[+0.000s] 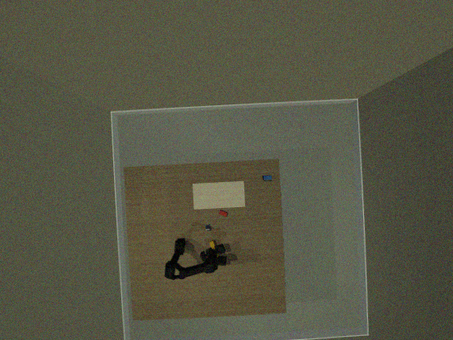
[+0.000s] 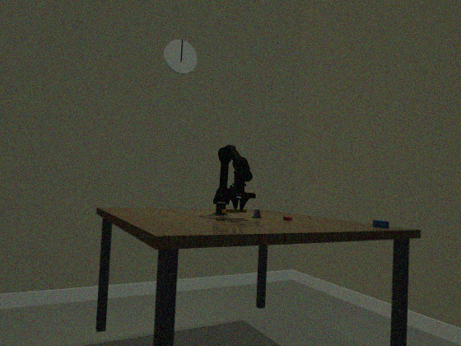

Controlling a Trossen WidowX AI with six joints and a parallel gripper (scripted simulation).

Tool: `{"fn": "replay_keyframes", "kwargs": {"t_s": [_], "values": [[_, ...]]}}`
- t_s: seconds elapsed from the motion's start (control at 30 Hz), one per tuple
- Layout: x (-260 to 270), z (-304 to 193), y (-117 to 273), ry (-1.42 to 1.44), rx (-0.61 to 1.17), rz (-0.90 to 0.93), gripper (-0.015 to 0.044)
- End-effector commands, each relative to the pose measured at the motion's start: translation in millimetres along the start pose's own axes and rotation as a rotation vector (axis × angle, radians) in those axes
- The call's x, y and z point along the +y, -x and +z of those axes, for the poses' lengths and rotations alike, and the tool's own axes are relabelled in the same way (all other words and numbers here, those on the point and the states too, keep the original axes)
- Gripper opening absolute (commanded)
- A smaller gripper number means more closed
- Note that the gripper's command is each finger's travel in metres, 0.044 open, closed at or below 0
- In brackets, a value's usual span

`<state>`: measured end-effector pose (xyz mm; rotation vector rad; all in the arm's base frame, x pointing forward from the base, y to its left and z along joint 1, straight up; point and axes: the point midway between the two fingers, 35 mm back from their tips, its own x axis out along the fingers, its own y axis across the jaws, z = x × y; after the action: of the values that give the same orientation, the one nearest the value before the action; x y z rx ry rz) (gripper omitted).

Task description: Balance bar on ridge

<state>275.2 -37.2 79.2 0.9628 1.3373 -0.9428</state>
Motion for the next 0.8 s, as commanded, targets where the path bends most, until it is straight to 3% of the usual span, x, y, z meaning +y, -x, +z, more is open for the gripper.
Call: {"fn": "replay_keyframes", "kwargs": {"t_s": [0.0, 0.77], "values": [[1, 1, 12, -0.002, -0.005, 0.005, 0.0], [-2, -4, 65, -0.009, -0.007, 0.004, 0.0]]}}
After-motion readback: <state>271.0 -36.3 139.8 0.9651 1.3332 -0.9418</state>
